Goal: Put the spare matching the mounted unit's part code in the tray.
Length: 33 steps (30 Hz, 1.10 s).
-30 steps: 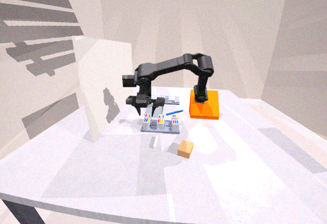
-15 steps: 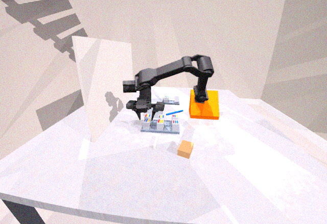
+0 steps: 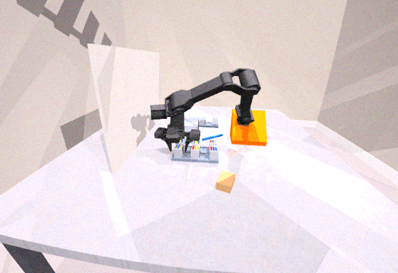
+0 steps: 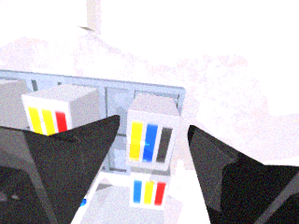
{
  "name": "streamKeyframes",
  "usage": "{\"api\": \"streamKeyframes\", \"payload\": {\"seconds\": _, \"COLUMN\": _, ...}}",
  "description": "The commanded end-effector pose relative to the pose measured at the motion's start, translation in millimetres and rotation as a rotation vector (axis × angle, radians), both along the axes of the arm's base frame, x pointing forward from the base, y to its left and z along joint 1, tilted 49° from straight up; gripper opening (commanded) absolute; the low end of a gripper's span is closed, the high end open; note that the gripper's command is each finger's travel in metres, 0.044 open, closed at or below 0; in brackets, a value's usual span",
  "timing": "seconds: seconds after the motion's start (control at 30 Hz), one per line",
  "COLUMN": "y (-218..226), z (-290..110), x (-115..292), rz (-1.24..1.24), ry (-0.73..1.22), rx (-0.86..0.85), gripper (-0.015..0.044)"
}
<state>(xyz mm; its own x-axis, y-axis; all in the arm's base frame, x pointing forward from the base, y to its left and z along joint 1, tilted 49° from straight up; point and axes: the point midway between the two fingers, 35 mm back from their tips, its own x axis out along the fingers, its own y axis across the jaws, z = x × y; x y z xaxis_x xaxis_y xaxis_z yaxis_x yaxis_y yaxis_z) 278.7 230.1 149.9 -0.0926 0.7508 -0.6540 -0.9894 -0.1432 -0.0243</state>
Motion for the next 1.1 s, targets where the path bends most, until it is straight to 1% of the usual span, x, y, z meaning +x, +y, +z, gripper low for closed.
{"api": "streamKeyframes", "payload": {"seconds": 0.0, "y": 5.0, "z": -6.4, "x": -1.8, "rz": -0.006, "ry": 0.006, "rx": -0.003, "gripper": 0.0300}}
{"api": "streamKeyframes", "payload": {"seconds": 0.37, "y": 8.0, "z": -8.7, "x": -2.8, "rz": -0.006, "ry": 0.006, "rx": -0.001, "gripper": 0.0300}}
{"api": "streamKeyframes", "payload": {"seconds": 0.57, "y": 8.0, "z": -7.4, "x": -2.8, "rz": -0.001, "ry": 0.003, "rx": 0.002, "gripper": 0.0142}}
{"api": "streamKeyframes", "payload": {"seconds": 0.77, "y": 8.0, "z": -7.4, "x": -2.8, "rz": -0.001, "ry": 0.003, "rx": 0.002, "gripper": 0.0103}}
{"api": "streamKeyframes", "payload": {"seconds": 0.9, "y": 8.0, "z": -7.4, "x": -2.8, "rz": -0.001, "ry": 0.003, "rx": 0.002, "gripper": 0.0000}}
{"api": "streamKeyframes", "payload": {"seconds": 1.07, "y": 8.0, "z": -7.4, "x": -2.8, "rz": -0.001, "ry": 0.003, "rx": 0.002, "gripper": 0.0000}}
